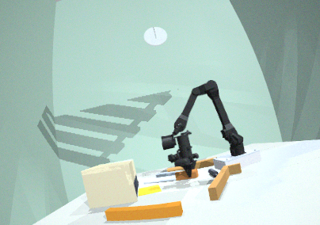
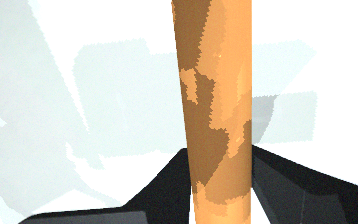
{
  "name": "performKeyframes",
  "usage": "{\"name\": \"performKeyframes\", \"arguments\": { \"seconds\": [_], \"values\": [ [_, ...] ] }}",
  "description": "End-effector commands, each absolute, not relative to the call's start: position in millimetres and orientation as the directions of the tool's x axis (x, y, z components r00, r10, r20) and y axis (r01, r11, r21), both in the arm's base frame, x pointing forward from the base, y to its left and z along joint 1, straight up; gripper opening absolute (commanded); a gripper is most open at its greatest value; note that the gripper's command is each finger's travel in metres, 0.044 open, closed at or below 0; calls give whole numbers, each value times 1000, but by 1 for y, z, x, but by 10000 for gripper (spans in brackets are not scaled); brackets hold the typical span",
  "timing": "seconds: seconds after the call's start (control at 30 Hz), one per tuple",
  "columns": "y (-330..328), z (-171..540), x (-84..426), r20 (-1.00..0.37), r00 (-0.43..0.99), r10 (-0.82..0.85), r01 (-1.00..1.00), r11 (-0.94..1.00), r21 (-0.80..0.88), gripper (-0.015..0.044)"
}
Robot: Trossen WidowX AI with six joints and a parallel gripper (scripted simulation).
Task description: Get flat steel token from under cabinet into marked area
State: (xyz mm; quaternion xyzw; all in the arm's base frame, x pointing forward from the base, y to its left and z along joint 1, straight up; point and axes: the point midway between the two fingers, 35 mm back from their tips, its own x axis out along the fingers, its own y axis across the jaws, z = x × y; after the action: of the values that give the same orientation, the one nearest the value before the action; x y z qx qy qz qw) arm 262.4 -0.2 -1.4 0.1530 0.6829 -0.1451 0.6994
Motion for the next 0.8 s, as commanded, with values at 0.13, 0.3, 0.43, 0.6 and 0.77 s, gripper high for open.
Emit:
{"name": "performKeyframes", "arguments": {
  "seconds": [0.13, 0.3, 0.43, 0.6, 0.77],
  "values": [
    [7, -1, 261, -1000, 27, 5, 411, 911, 16, 0],
    [12, -1, 261, -1000, 27, 6, 411, 911, 16, 0],
    [16, -1, 260, -1000, 27, 6, 411, 911, 16, 0],
    [21, -1, 259, -1000, 26, 6, 411, 911, 17, 0],
    [26, -1, 258, -1000, 26, 7, 411, 911, 17, 0]
  ]
}}
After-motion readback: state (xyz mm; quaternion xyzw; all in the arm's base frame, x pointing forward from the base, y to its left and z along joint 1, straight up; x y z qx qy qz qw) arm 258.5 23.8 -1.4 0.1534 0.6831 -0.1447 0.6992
